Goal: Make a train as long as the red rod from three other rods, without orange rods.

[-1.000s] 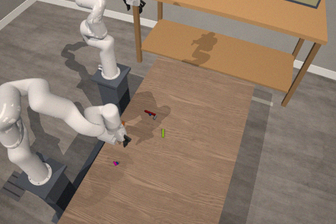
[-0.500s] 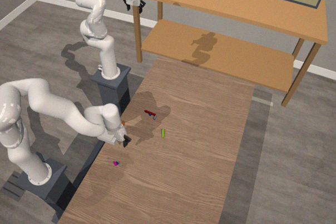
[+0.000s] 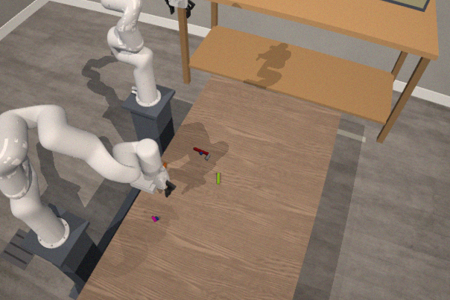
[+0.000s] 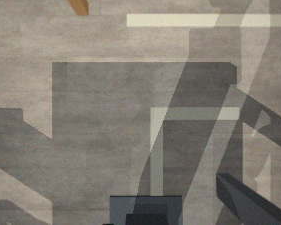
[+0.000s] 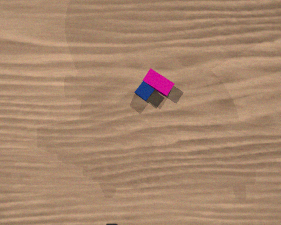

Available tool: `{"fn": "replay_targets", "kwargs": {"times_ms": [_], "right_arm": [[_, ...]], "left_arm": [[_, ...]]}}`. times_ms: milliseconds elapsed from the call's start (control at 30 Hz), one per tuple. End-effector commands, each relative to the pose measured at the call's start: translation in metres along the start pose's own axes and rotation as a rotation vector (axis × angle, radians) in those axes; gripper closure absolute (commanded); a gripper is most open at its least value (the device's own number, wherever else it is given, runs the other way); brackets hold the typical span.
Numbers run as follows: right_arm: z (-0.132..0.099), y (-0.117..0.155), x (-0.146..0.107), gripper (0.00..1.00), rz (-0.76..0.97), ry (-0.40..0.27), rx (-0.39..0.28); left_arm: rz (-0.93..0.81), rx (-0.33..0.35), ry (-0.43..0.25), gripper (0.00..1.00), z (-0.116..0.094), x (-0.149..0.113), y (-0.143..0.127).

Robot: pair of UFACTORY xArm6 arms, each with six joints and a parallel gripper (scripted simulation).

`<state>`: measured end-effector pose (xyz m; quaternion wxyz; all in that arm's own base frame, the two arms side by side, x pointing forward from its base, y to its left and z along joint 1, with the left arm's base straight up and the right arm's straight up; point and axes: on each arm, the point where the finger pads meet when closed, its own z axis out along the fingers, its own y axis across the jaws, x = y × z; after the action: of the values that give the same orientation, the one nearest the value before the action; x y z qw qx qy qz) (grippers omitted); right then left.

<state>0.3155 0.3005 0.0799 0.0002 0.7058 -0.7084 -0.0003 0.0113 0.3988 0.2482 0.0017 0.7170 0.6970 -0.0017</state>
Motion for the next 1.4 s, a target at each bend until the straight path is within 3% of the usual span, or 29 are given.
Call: {"fn": "replay_targets", "kwargs": {"times_ms": [0, 1033, 1367], "right_arm": [[-0.0018, -0.0013, -0.0012, 0.00, 0.000, -0.004, 0.004], [-0.0019, -0.0013, -0.0015, 0.00, -0.012, -0.004, 0.004], [-0.0021, -0.0018, -0.0074, 0.00, -0.243, -0.003, 0.004]], "left_arm": [[0.000, 0.000, 0.005, 0.00, -0.0018, 0.0011, 0.0000], [0.000, 0.000, 0.005, 0.00, -0.0018, 0.0011, 0.0000], [0.000, 0.000, 0.005, 0.00, -0.0018, 0.0011, 0.0000]]}}
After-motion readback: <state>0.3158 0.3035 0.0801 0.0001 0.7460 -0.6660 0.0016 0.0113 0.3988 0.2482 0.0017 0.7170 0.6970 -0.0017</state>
